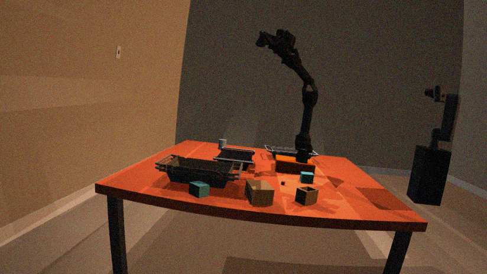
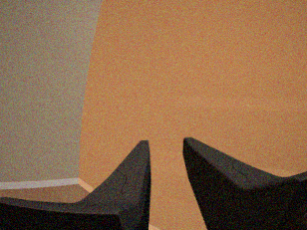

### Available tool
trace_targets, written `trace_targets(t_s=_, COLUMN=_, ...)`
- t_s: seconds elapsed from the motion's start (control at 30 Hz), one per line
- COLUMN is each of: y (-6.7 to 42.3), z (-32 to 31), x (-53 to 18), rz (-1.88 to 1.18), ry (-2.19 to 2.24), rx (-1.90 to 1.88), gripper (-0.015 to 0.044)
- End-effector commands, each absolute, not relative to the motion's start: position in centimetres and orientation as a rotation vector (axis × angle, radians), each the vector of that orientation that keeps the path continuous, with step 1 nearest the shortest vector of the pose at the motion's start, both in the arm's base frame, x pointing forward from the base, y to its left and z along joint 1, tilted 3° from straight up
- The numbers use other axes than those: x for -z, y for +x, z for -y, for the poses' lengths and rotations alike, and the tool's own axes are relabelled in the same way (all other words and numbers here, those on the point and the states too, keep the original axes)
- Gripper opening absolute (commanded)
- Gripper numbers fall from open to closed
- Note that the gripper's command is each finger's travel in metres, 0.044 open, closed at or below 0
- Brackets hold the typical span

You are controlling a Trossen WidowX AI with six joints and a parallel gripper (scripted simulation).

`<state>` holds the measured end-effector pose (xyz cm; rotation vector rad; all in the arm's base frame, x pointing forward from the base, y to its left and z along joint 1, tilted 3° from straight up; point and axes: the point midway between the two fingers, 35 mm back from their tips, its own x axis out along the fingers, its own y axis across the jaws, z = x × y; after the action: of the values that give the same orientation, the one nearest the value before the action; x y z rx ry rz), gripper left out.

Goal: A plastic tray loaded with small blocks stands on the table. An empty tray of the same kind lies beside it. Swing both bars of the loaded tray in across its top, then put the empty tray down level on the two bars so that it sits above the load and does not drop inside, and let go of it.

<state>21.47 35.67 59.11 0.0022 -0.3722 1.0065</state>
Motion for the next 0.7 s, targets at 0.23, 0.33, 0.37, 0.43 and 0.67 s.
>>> trace_targets(t_s=0.23, y=34.0, z=-32.4, x=-49.4, rz=-0.099, ry=0.225, rx=-0.753, gripper=0.0089)
trace_targets(t_s=0.33, y=36.2, z=-31.3, x=-47.1, rz=-0.203, ry=0.313, rx=-0.685, gripper=0.0089)
trace_targets(t_s=0.37, y=37.3, z=-30.7, x=-45.9, rz=-0.255, ry=0.36, rx=-0.646, gripper=0.0089)
trace_targets(t_s=0.43, y=39.4, z=-29.2, x=-43.5, rz=-0.352, ry=0.458, rx=-0.56, gripper=0.0089)
trace_targets(t_s=0.67, y=44.6, z=-23.4, x=-36.0, rz=-0.596, ry=0.769, rx=-0.244, gripper=0.0089)
